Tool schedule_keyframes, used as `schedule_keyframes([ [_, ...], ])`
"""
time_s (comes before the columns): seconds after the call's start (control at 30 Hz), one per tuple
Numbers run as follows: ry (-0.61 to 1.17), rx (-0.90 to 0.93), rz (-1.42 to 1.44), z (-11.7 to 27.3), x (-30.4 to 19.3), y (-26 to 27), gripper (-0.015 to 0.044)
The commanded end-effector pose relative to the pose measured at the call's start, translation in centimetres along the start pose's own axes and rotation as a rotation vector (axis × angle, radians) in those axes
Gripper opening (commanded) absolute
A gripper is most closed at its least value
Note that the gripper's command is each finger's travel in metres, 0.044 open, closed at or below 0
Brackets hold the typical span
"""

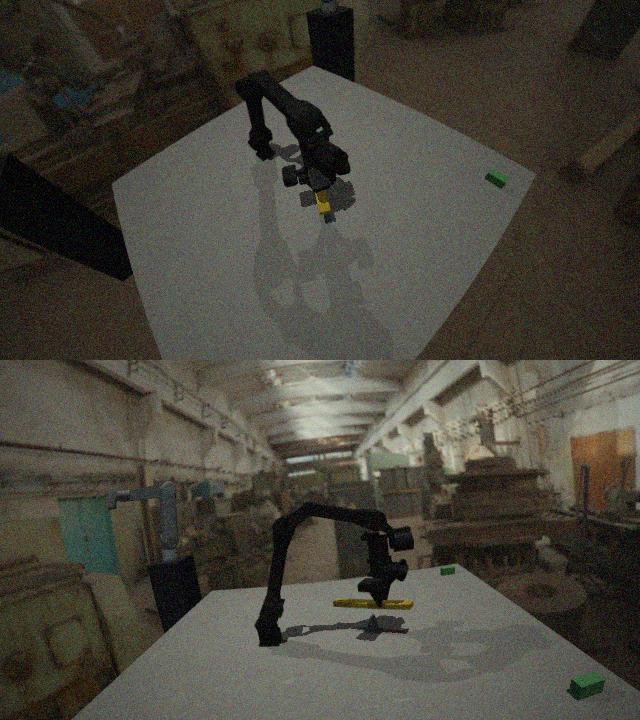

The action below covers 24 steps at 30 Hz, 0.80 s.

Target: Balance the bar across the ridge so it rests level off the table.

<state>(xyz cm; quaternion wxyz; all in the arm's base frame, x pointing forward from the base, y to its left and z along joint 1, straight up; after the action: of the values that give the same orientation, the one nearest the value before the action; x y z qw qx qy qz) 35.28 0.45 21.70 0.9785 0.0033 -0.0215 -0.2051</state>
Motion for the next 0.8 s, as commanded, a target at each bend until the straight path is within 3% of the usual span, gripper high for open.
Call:
schedule_keyframes([
  [0.0, 0.007, 0.0, -0.001, -0.7, -0.1, 0.0, 0.0],
  [0.77, 0.008, 0.0, 0.0, -2.4, -0.2, 0.0, 0.0],
])
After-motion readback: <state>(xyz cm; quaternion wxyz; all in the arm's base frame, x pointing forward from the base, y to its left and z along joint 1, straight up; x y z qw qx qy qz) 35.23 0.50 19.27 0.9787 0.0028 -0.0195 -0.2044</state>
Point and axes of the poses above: the point midway between the two fingers, 35 mm back from their tips, its own z axis back along the fingers, its own y axis across the jaws, x = y × z, the point moved 8 cm from there along z, back along the fingers, and after that the axes turned 7 degrees about z, right-handed, at the moved point
